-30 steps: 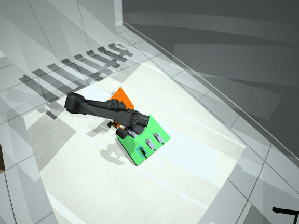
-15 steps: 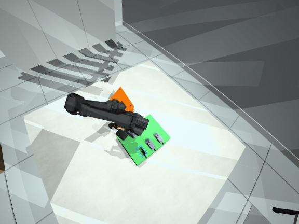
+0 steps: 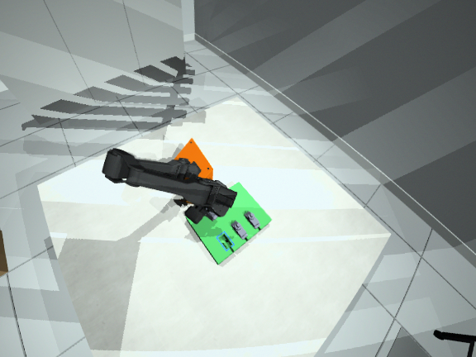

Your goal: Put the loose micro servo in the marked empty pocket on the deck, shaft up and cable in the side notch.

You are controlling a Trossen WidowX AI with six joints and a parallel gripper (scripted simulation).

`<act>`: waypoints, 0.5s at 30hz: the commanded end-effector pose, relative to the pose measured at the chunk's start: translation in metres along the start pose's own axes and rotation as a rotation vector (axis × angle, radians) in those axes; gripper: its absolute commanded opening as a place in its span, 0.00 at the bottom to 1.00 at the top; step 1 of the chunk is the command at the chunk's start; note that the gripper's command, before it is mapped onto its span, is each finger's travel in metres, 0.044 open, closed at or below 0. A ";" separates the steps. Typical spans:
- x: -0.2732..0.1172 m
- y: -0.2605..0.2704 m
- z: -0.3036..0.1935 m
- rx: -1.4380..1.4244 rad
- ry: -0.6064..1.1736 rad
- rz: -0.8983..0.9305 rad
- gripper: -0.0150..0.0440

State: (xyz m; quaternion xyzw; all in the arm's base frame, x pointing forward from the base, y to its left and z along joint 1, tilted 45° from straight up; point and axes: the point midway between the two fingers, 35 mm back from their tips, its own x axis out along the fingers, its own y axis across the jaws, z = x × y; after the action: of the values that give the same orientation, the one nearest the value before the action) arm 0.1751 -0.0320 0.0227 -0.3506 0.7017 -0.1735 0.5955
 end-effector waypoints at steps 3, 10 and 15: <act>0.000 -0.001 0.000 -0.003 -0.002 -0.005 0.42; -0.011 0.000 0.001 -0.003 -0.003 -0.004 0.25; -0.029 -0.001 -0.004 -0.003 -0.002 -0.004 0.25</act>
State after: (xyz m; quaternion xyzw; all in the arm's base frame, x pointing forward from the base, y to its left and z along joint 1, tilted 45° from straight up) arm 0.1726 -0.0215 0.0365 -0.3560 0.7041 -0.1746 0.5891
